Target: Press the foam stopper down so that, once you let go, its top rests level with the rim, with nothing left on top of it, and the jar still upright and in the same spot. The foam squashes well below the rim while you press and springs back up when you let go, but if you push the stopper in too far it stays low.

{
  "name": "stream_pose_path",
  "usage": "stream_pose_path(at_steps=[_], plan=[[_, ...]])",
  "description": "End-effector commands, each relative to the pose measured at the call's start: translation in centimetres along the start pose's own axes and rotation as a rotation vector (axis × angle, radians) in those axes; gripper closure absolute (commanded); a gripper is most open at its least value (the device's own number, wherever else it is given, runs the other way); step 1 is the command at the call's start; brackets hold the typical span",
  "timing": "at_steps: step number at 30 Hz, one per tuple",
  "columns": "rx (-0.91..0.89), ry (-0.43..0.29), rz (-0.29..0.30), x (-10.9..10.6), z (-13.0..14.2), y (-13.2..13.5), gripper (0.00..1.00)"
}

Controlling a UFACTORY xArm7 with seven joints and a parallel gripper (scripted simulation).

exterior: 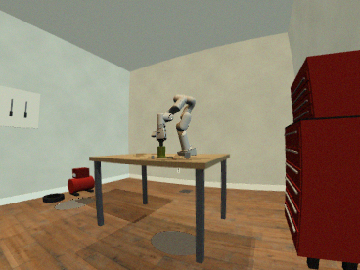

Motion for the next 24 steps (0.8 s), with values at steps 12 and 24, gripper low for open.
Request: stream_pose_path(at_steps=[12,24], plan=[[0.000,0.004,0.000,-3.9,-0.1,0.0,1.00],[0.000,0.004,0.000,-5.1,-0.1,0.0,1.00]])
Point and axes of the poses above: the point where the finger pads meet when closed, its own x axis out along the fingers, its own y axis across the jaws, z = x × y, the point moved 3 cm from there along -x, back along the fingers, and after that the axes turned 10 degrees about x, right-handed, at the moved point
